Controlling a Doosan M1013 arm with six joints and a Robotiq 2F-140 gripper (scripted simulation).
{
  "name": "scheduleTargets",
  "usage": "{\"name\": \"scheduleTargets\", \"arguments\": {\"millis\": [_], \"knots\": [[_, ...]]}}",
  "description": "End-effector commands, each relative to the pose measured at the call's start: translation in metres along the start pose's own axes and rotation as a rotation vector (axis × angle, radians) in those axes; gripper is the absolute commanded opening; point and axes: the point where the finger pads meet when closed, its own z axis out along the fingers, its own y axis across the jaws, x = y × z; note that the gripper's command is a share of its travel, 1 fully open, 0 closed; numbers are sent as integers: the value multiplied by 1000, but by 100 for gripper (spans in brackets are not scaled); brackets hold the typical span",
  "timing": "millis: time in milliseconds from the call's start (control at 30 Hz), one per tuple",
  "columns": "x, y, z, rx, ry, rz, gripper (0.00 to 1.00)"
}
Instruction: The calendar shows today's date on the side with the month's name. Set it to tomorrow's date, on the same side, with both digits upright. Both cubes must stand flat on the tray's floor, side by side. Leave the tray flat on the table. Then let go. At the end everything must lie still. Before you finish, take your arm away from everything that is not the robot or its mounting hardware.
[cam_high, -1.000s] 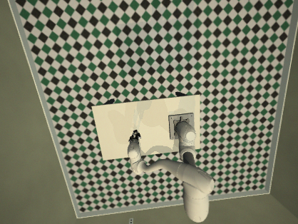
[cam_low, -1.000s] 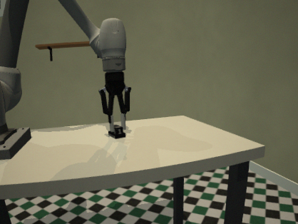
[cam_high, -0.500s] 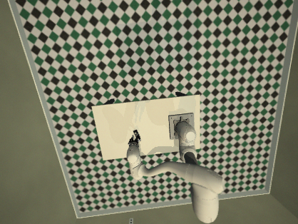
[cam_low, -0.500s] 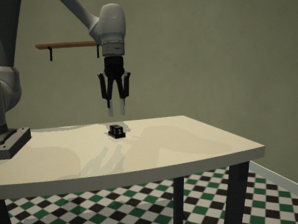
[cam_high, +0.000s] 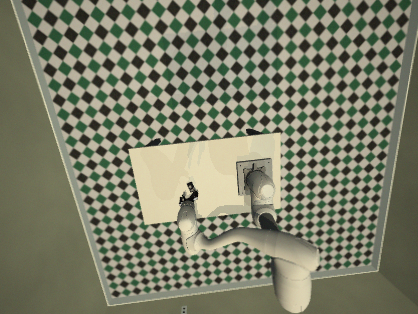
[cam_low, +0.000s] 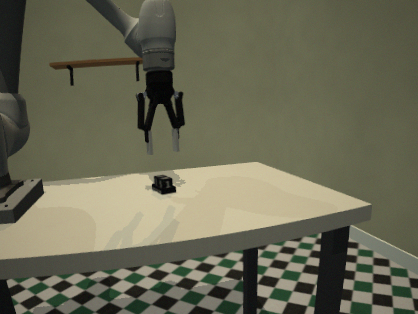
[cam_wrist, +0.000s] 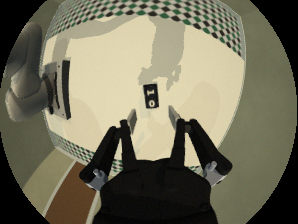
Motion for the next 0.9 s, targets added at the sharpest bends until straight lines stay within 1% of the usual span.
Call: {"name": "scheduleTargets", "arguments": {"millis": [0,600,733,867], "knots": [[0,0,0,0,0,0,100],[0,0,-1,0,0,0,100],[0,0,-5,0,0,0,100],[0,0,-15,0,0,0,100]]}}
